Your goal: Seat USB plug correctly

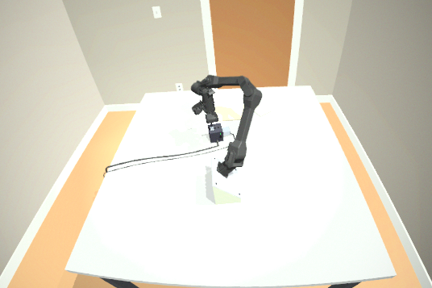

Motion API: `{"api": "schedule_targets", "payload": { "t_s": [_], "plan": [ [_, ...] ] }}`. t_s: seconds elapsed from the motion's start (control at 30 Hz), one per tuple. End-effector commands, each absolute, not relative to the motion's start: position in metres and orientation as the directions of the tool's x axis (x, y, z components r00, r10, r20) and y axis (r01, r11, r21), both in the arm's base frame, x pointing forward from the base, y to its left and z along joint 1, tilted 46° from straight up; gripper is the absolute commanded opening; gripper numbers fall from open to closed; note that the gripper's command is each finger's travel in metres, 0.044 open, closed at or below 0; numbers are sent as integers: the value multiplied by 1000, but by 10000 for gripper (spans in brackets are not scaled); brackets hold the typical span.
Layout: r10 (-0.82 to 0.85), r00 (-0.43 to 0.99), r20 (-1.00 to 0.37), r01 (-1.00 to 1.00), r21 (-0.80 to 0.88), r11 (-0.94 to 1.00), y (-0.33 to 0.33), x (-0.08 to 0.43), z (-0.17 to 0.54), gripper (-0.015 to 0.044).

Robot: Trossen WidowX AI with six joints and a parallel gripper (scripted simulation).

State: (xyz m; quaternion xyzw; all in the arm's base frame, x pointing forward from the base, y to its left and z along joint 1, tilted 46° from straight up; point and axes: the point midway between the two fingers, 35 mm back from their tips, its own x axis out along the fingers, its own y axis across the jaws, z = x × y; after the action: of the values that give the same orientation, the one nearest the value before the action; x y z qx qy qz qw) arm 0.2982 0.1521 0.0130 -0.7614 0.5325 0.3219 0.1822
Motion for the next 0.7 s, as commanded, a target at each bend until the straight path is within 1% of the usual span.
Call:
{"api": "schedule_targets", "payload": {
  "t_s": [0.0,0.67],
  "plan": [
    [-698,228,-679,-929,62,-364,150,298,12,0],
    [-699,228,-677,-930,60,-362,149,299,11,0]
  ]
}}
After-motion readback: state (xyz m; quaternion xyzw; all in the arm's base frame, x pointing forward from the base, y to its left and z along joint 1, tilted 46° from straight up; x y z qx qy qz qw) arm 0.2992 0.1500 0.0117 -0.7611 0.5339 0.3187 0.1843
